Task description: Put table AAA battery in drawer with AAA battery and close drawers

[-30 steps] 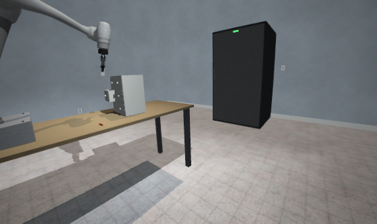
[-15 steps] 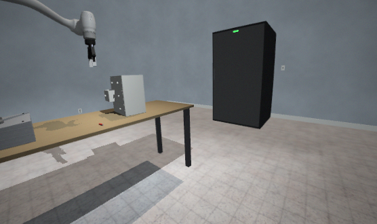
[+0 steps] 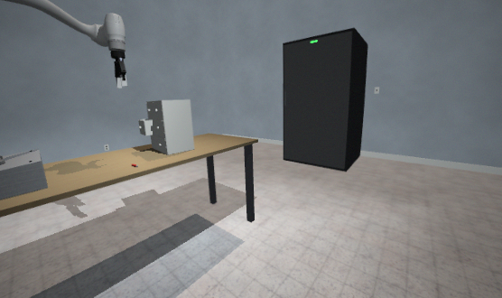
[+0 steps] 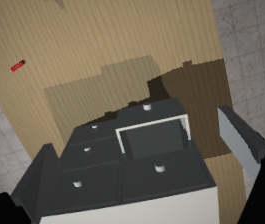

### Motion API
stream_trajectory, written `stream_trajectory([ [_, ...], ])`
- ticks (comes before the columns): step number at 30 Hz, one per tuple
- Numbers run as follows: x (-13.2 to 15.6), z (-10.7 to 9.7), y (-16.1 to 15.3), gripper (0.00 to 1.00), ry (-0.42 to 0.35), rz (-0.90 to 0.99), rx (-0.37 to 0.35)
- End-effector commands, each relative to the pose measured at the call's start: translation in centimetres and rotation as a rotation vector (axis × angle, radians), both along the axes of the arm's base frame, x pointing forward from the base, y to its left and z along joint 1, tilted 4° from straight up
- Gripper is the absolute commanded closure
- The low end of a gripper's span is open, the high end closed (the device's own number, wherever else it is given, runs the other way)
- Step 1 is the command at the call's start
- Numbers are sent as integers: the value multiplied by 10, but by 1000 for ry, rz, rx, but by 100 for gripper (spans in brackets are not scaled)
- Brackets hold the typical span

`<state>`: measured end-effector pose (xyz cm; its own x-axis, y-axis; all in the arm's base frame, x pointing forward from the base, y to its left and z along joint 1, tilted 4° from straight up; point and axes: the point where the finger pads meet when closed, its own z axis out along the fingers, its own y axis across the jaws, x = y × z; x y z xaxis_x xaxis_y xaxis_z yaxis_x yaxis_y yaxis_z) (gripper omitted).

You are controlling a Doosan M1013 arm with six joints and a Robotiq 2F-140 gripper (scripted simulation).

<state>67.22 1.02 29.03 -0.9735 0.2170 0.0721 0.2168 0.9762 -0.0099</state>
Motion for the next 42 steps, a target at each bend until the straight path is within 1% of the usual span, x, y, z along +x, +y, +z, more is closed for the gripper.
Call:
stream_trajectory([
  [1, 0, 0, 0, 0, 0, 7, 1],
  [6, -5, -4, 2, 0, -1, 102, 8],
  [11, -16, -14, 7, 0, -2, 336, 25],
  [13, -22, -19, 9, 0, -3, 462, 34],
  [16, -34, -29, 14, 0, -2, 589, 40],
  [18, -34, -29, 14, 0, -2, 589, 40],
  [19, -39, -33, 15, 0, -3, 725, 50],
  [33, -116, -93, 39, 0, 17, 1356, 80],
  [35, -116, -93, 39, 0, 17, 1356, 80],
  [36, -121, -97, 40, 0, 22, 1493, 88],
  [42, -149, -116, 46, 0, 33, 1754, 100],
])
